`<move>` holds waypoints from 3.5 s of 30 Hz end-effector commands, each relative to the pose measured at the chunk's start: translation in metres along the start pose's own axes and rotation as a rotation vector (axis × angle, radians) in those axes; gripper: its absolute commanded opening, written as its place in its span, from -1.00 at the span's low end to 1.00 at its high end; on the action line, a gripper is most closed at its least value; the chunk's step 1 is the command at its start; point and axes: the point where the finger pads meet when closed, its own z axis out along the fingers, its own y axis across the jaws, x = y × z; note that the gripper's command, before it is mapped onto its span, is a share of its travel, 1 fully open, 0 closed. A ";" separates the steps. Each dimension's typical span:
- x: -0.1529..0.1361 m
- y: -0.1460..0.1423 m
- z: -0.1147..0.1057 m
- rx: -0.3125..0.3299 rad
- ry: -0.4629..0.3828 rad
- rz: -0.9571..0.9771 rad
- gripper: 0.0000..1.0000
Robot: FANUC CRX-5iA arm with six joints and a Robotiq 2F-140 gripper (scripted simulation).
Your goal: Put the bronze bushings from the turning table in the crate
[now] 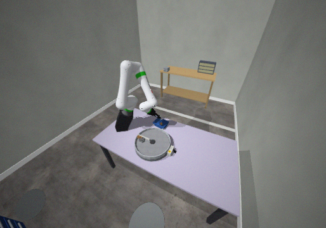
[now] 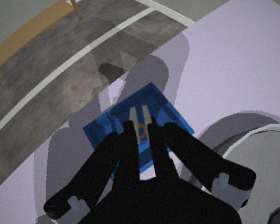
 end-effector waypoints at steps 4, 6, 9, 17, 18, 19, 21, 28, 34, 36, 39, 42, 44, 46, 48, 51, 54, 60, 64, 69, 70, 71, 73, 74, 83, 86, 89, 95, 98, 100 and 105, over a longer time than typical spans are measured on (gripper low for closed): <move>0.000 0.000 0.000 0.000 0.000 0.000 -0.86; 0.000 0.000 0.000 0.000 0.000 0.000 -0.86; 0.000 0.000 0.000 0.000 0.000 0.000 -0.86; 0.000 0.000 0.000 0.000 0.000 0.000 -0.86; 0.000 0.000 0.000 0.000 0.000 0.000 -0.86; 0.000 0.000 0.000 0.000 0.000 0.000 -0.86; 0.000 0.000 0.000 0.000 0.000 0.000 -0.86; 0.000 0.000 0.000 0.000 0.000 0.000 -0.87; -0.002 0.001 -0.002 -0.003 -0.001 0.003 -0.87; -0.005 0.002 -0.004 -0.005 -0.001 0.006 -0.87; -0.010 0.004 -0.008 -0.011 -0.002 0.014 -0.87; -0.018 0.007 -0.014 -0.021 -0.003 0.025 -0.87; -0.024 0.009 -0.020 -0.029 -0.002 0.035 -0.87; -0.024 0.009 -0.020 -0.029 -0.002 0.035 -0.87; -0.031 0.011 -0.026 -0.039 -0.001 0.047 -0.87; -0.044 0.015 -0.037 -0.056 -0.002 0.067 -0.87; -0.059 0.021 -0.049 -0.074 -0.003 0.089 -0.87; -0.093 0.032 -0.078 -0.118 -0.002 0.141 -0.87; -0.105 0.036 -0.089 -0.135 0.000 0.161 -0.87; -0.140 0.049 -0.118 -0.180 0.001 0.215 -0.87; -0.146 0.050 -0.124 -0.189 0.003 0.225 -0.87; -0.155 0.054 -0.131 -0.200 0.001 0.238 -0.87; -0.171 0.060 -0.144 -0.220 0.001 0.262 -0.87; -0.178 0.062 -0.150 -0.230 0.002 0.274 -0.87; -0.233 0.081 -0.197 -0.301 0.004 0.358 -0.87; -0.253 0.087 -0.214 -0.327 0.004 0.389 -0.87; -0.271 0.094 -0.229 -0.350 0.005 0.416 -0.87; -0.290 0.100 -0.245 -0.375 0.005 0.446 -0.87; -0.292 0.100 -0.246 -0.376 0.005 0.448 -0.87; -0.293 0.101 -0.248 -0.378 0.005 0.450 -0.87; -0.294 0.101 -0.248 -0.379 0.005 0.451 -0.87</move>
